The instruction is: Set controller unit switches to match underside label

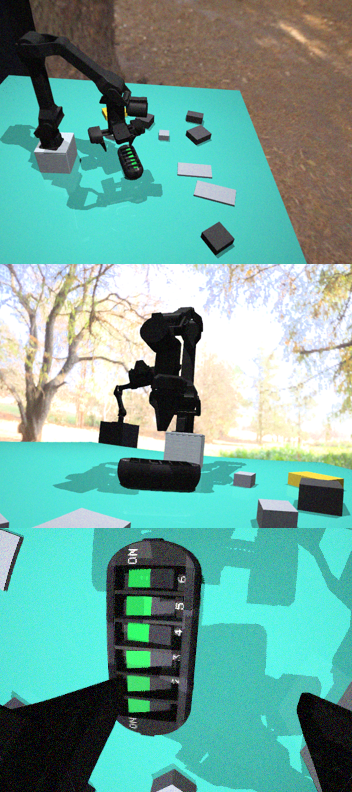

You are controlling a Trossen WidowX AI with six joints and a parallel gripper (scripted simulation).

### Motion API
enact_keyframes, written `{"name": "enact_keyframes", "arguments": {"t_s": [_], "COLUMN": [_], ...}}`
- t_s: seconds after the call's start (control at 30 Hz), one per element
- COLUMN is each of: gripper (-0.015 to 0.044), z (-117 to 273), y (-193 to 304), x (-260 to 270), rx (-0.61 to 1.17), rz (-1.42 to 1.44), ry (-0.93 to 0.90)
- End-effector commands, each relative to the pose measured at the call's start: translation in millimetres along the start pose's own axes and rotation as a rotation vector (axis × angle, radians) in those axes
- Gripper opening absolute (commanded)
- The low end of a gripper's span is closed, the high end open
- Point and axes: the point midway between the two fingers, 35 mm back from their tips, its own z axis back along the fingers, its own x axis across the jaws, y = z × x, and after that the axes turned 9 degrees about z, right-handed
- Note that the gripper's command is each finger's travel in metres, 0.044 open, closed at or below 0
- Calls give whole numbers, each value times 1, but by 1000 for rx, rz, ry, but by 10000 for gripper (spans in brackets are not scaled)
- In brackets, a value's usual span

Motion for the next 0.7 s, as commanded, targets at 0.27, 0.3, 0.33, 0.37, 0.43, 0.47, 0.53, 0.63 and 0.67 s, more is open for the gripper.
{"name": "enact_keyframes", "arguments": {"t_s": [0.27, 0.3, 0.33, 0.37, 0.43, 0.47, 0.53, 0.63, 0.67], "gripper": [151, 125, 99, 72, 20, 0, 0, 0, 0], "z": [-50, -50, -50, -50, -50, -50, -50, -50, -50], "y": [-48, -48, -48, -48, -48, -48, -48, -48, -48], "x": [-26, -26, -26, -26, -26, -26, -26, -26, -26], "rx": [-58, -58, -58, -58, -58, -58, -58, -58, -58], "rz": [8, 8, 8, 8, 8, 8, 8, 8, 8], "ry": [-281, -281, -281, -281, -281, -281, -281, -281, -281]}}
